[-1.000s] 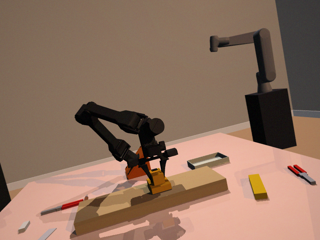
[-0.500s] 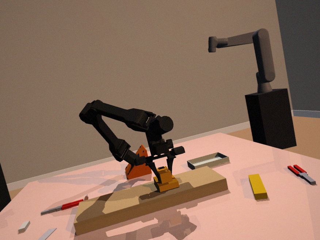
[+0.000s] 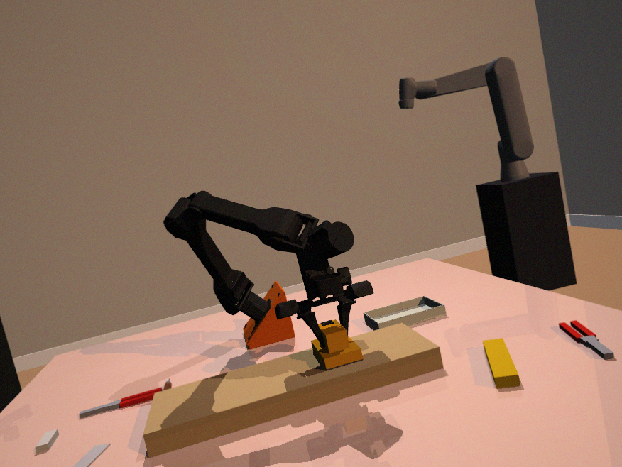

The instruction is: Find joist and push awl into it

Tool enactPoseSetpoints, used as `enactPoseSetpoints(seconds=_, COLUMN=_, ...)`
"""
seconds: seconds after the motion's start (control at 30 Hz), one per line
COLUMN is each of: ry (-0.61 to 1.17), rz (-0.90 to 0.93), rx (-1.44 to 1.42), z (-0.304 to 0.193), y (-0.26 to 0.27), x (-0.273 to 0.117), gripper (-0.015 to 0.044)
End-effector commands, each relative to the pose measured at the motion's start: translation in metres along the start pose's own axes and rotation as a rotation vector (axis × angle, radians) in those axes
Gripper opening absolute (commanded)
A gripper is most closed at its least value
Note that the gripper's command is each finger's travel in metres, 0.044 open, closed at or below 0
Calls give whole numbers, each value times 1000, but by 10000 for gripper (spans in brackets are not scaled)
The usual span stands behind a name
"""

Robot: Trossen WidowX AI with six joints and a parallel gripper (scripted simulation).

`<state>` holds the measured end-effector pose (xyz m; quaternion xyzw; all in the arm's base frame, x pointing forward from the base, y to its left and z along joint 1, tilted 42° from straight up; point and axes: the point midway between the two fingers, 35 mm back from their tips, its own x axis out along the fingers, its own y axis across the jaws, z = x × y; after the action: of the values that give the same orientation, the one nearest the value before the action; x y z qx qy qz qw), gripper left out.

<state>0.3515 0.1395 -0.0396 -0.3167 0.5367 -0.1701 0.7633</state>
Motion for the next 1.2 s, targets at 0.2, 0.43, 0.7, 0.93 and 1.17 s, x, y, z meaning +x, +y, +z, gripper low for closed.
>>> enactPoseSetpoints(seconds=0.2, ry=2, rz=4, rx=2, z=0, y=20, x=0, gripper=0)
enactPoseSetpoints(seconds=0.43, ry=2, rz=4, rx=2, z=0, y=33, x=0, gripper=0)
enactPoseSetpoints(seconds=0.7, ry=2, rz=5, rx=3, z=0, y=48, x=0, gripper=0)
enactPoseSetpoints(seconds=0.93, ry=2, rz=6, rx=3, z=0, y=61, x=-1, gripper=0)
enactPoseSetpoints(seconds=1.17, ry=2, rz=7, rx=3, z=0, y=74, x=-1, gripper=0)
